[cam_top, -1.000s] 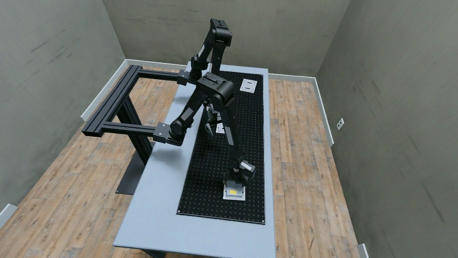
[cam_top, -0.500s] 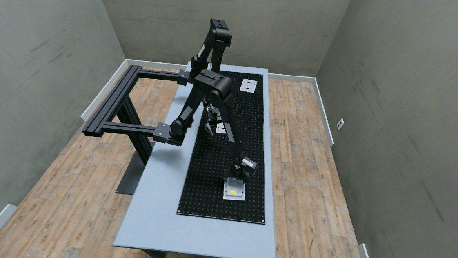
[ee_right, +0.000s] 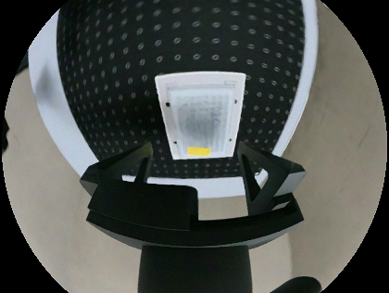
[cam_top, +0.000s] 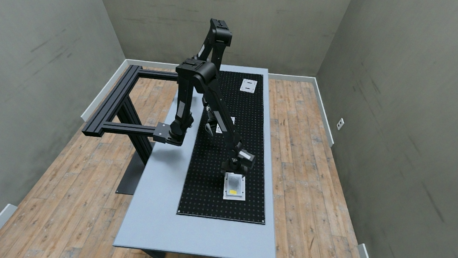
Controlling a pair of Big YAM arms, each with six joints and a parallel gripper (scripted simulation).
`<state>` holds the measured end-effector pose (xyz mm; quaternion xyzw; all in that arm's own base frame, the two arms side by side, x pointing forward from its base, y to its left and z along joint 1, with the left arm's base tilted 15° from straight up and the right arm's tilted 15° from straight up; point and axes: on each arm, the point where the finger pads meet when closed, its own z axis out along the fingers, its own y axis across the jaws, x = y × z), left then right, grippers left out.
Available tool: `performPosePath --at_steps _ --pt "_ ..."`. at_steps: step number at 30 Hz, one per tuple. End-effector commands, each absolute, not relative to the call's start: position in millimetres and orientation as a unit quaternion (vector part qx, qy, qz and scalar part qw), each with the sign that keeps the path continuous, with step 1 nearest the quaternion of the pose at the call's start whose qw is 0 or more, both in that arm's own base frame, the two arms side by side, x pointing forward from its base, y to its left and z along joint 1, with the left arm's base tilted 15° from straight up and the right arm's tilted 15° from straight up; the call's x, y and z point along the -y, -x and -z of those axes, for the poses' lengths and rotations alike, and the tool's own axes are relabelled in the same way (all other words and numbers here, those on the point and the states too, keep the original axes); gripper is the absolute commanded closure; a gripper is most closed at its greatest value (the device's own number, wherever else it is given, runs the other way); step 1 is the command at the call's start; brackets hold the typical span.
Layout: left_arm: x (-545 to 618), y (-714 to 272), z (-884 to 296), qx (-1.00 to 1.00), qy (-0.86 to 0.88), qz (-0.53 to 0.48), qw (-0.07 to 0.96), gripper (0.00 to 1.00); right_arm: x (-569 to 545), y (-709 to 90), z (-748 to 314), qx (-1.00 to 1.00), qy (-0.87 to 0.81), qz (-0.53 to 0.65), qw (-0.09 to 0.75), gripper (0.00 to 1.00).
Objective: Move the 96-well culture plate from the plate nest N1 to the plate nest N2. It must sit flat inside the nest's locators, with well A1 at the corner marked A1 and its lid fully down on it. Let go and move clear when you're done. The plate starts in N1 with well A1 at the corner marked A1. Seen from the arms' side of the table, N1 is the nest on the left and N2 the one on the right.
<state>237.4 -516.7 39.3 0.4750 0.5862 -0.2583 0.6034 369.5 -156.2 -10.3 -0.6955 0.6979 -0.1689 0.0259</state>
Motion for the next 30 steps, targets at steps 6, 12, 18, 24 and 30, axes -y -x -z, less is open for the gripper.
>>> performPosePath --at_steps 6,12,18,24,30 --pt "526 -247 -59 -0.576 -0.457 0.268 0.622 0.0 175 -371 5 -0.843 0.497 0.122 0.168 0.0" --pt "526 -247 -59 -0.576 -0.457 0.268 0.622 0.0 178 -371 11 -0.889 0.373 0.075 0.254 0.0" --pt "526 -247 -59 -0.576 -0.457 0.268 0.622 0.0 182 -374 10 -0.908 0.248 0.032 0.337 0.0" --pt "526 -247 -59 -0.576 -0.457 0.268 0.622 0.0 181 -375 9 -0.9 0.17 -0.001 0.402 0.0" --pt "526 -247 -59 -0.576 -0.457 0.268 0.622 0.0 178 -376 8 -0.894 0.169 -0.003 0.416 0.0"
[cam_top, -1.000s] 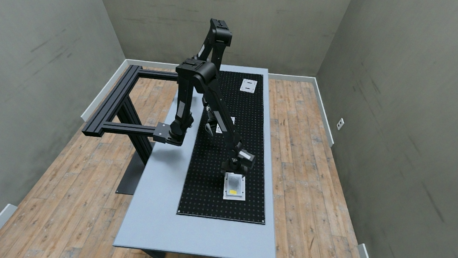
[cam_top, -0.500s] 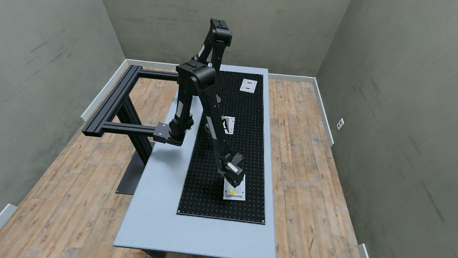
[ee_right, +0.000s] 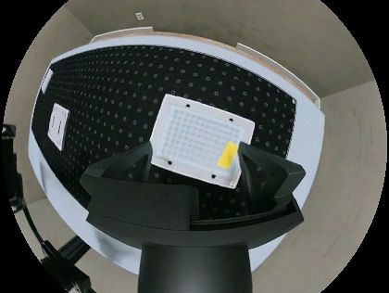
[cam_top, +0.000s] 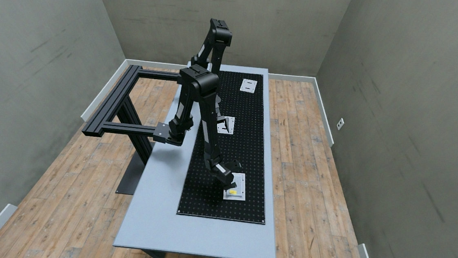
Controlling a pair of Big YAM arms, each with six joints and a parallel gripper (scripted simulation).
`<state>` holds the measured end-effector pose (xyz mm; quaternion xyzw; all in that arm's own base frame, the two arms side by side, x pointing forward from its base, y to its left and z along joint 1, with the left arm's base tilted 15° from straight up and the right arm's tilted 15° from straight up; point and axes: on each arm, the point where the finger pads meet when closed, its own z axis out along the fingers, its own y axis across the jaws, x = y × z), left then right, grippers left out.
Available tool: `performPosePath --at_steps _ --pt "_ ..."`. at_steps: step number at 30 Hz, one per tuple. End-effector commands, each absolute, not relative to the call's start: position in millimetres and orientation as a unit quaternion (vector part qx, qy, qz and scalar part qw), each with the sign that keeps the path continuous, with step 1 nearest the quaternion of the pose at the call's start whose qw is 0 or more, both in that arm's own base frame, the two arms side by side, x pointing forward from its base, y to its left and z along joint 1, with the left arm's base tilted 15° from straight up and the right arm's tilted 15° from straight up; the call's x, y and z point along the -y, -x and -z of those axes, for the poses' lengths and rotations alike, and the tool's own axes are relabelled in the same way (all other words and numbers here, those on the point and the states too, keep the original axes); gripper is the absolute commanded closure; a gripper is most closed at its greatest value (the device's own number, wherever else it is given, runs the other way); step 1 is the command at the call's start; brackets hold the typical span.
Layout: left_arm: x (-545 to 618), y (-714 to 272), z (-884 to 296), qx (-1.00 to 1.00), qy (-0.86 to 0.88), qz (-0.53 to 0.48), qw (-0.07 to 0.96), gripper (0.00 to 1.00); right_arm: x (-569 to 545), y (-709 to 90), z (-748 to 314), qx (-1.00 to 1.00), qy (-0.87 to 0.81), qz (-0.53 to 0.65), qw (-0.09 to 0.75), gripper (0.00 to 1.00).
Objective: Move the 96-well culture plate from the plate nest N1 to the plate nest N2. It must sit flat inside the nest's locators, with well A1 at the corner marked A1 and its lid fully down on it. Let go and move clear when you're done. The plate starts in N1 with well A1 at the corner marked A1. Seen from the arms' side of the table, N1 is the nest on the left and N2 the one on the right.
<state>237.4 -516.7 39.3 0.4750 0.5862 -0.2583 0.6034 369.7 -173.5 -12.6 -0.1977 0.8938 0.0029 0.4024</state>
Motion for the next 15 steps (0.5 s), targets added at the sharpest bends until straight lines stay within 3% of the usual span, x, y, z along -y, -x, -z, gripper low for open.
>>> performPosePath --at_steps 1,15 --pt "526.1 -246.5 -58.9 -0.576 -0.457 0.268 0.622 0.0 180.3 -379.3 4.3 -0.891 0.175 0.004 0.419 0.0" --pt "526.1 -246.5 -58.9 -0.576 -0.457 0.268 0.622 0.0 183.0 -382.7 -1.0 -0.887 0.183 0.011 0.423 0.0"
